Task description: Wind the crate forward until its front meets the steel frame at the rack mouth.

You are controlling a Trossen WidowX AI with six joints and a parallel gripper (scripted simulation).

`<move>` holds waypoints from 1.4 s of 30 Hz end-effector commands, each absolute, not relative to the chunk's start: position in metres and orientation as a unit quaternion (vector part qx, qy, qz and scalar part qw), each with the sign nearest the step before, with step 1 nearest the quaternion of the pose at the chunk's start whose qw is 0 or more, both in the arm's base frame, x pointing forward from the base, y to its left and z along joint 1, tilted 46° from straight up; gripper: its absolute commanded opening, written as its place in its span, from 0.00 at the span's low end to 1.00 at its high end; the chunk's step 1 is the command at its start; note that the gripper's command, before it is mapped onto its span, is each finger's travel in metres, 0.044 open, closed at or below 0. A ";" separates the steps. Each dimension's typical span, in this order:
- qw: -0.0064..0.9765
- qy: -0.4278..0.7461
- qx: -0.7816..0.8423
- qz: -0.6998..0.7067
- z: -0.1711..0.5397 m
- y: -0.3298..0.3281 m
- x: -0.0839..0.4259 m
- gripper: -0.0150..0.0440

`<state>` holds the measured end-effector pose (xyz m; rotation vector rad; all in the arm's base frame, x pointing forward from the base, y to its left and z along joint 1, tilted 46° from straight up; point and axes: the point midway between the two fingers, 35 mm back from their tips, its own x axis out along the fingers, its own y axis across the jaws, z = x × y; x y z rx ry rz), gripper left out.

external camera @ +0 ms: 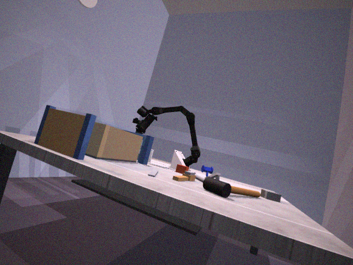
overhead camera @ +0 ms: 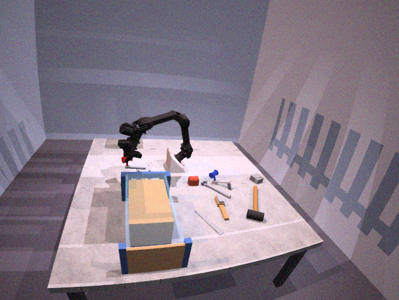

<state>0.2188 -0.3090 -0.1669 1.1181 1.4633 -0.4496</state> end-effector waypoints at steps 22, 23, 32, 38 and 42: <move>0.588 0.621 0.486 -0.181 -0.163 -0.294 0.261 0.25; 0.588 0.621 0.486 -0.181 -0.163 -0.293 0.262 0.25; 0.588 0.621 0.486 -0.180 -0.159 -0.288 0.273 0.25; 0.588 0.621 0.486 -0.180 -0.156 -0.283 0.280 0.25; 0.588 0.621 0.486 -0.180 -0.154 -0.280 0.284 0.25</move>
